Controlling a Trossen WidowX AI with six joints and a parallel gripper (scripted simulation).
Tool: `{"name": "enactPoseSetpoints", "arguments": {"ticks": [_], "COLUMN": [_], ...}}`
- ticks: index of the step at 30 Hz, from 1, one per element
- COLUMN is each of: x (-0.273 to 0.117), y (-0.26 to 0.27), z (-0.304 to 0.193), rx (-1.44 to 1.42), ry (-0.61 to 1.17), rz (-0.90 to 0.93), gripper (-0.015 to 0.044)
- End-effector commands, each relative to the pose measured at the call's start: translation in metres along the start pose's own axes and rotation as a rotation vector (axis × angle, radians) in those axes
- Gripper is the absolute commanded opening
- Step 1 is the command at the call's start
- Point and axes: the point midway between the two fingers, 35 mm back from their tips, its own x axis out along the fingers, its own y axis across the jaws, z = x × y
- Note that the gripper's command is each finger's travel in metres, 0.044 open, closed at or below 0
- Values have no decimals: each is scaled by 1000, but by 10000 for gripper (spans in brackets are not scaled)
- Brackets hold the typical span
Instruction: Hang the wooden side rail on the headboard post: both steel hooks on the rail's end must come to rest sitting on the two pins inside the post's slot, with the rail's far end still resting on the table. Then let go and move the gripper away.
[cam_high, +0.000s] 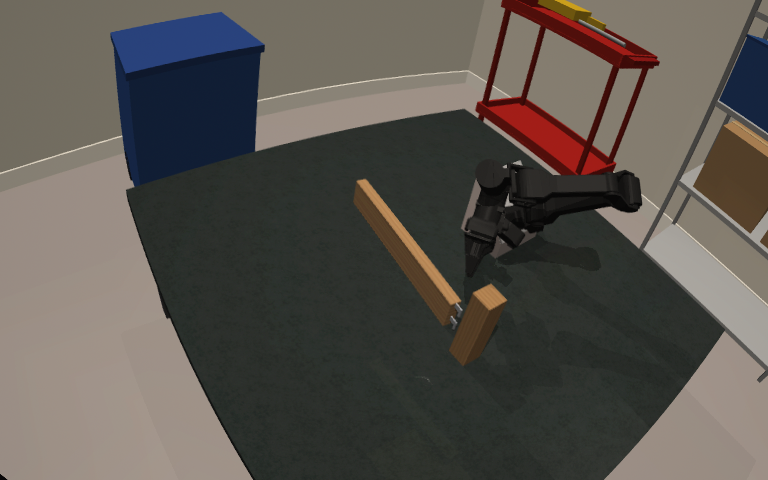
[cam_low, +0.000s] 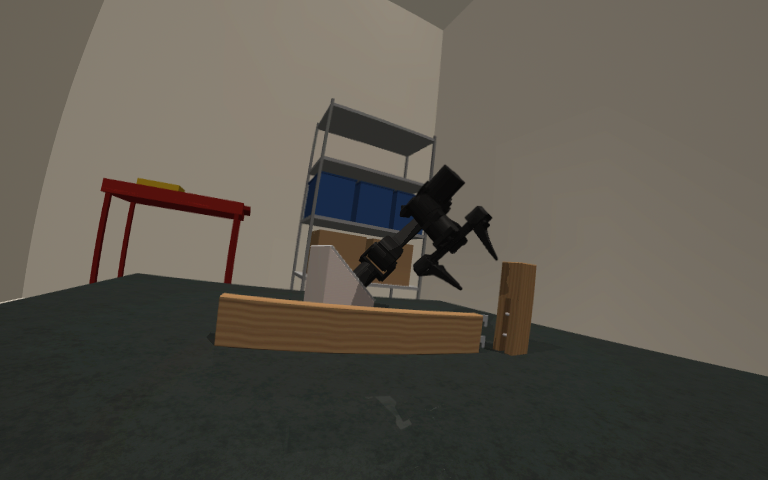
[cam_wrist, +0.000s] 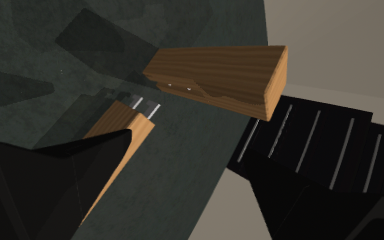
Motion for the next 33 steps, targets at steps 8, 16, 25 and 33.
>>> {"name": "enactPoseSetpoints", "arguments": {"ticks": [8,16,25,33], "x": [-4,-10,-10,-10], "y": [8,17,18,18], "z": [-10,-9,-9,-9], "rx": [887,1380,1391,1391], "ry": [-186,-281,-283,-283], "rz": [-11,90,94,94], "gripper": [440,440,440,440]}}
